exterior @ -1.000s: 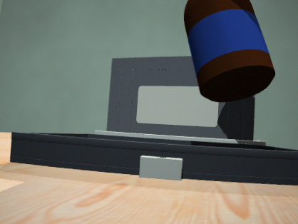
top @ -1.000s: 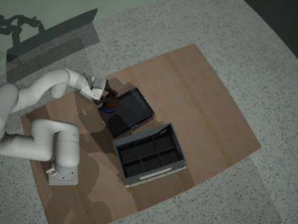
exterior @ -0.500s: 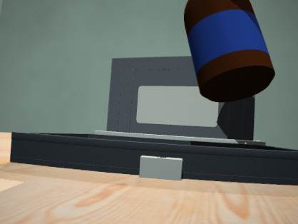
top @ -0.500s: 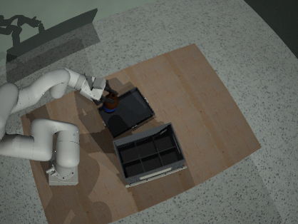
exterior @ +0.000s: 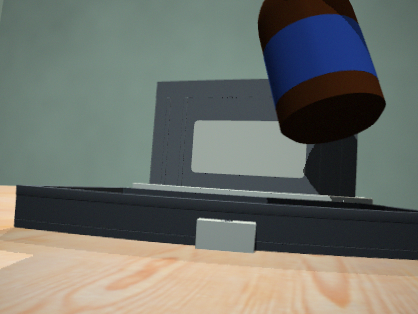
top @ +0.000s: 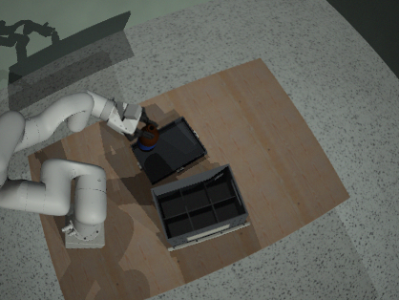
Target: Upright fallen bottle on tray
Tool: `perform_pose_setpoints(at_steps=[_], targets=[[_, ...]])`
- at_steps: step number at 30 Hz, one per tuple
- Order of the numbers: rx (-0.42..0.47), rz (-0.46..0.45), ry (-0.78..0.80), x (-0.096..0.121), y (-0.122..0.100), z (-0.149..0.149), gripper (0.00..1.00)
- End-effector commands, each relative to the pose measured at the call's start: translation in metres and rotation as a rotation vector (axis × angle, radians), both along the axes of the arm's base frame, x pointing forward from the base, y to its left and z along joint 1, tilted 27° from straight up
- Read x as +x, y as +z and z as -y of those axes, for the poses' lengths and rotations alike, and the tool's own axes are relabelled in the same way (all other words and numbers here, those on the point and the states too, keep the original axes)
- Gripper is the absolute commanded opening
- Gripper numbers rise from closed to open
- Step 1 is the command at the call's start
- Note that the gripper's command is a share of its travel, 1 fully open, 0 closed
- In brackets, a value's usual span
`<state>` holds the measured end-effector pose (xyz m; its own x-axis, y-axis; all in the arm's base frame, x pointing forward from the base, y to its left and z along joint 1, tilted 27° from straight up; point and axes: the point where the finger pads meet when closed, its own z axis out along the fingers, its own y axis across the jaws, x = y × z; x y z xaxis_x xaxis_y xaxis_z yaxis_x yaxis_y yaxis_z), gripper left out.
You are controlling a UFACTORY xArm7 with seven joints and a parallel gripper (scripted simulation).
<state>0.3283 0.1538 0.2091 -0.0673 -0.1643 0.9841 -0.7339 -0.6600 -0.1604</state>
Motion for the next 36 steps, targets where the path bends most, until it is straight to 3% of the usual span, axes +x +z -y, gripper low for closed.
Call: perform_pose_setpoints(at_steps=[1, 36], targets=[[0.002, 0.001, 0.001, 0.0, 0.0, -0.001, 0.0], [0.002, 0.001, 0.001, 0.011, -0.024, 0.005, 0.0]])
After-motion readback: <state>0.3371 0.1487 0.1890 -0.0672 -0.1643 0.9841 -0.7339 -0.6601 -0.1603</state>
